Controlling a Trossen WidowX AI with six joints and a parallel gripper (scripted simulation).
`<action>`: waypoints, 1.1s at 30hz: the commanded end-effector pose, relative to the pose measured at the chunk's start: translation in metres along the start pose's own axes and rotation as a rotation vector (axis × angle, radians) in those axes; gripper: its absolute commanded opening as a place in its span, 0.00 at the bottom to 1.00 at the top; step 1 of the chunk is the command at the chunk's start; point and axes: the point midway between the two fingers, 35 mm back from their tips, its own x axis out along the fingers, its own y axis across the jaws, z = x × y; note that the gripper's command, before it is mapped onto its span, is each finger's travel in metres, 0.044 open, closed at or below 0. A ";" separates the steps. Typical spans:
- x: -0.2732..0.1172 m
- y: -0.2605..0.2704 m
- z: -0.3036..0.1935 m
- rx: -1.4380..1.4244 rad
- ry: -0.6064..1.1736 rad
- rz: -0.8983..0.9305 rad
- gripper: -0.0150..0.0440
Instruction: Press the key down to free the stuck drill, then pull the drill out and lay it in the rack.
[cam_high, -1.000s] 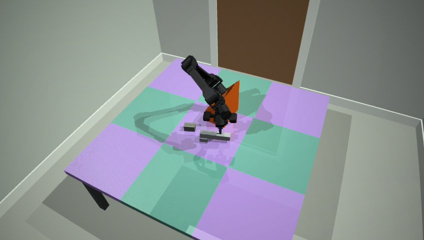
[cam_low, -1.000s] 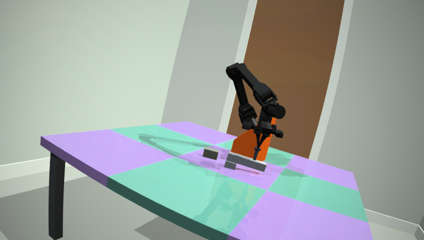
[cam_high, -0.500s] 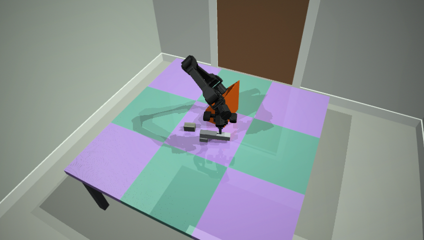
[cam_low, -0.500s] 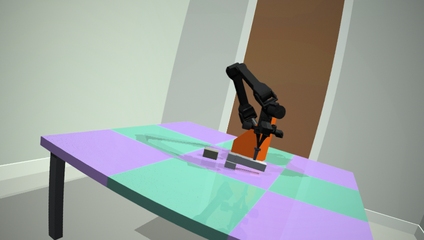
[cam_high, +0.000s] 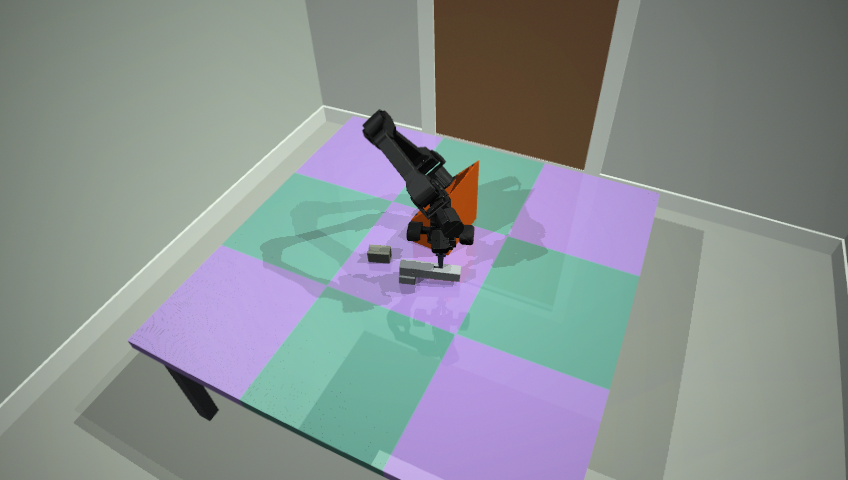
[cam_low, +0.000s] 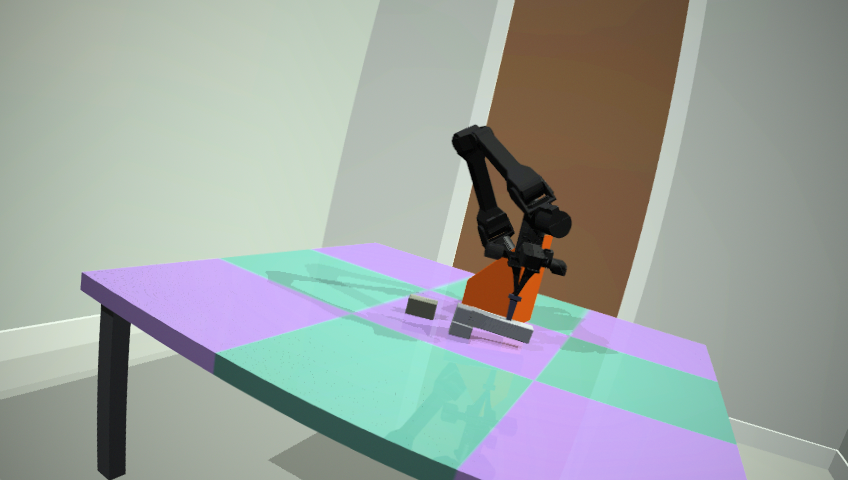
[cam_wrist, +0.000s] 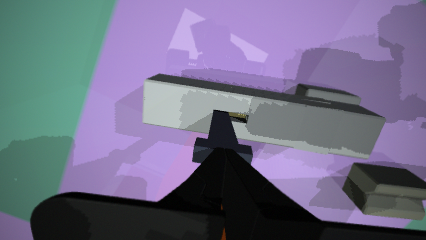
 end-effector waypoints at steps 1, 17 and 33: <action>0.001 0.000 -0.005 -0.002 0.008 0.000 0.25; 0.007 0.000 -0.002 -0.002 0.008 0.000 0.25; 0.013 -0.001 -0.001 -0.001 0.008 -0.001 0.25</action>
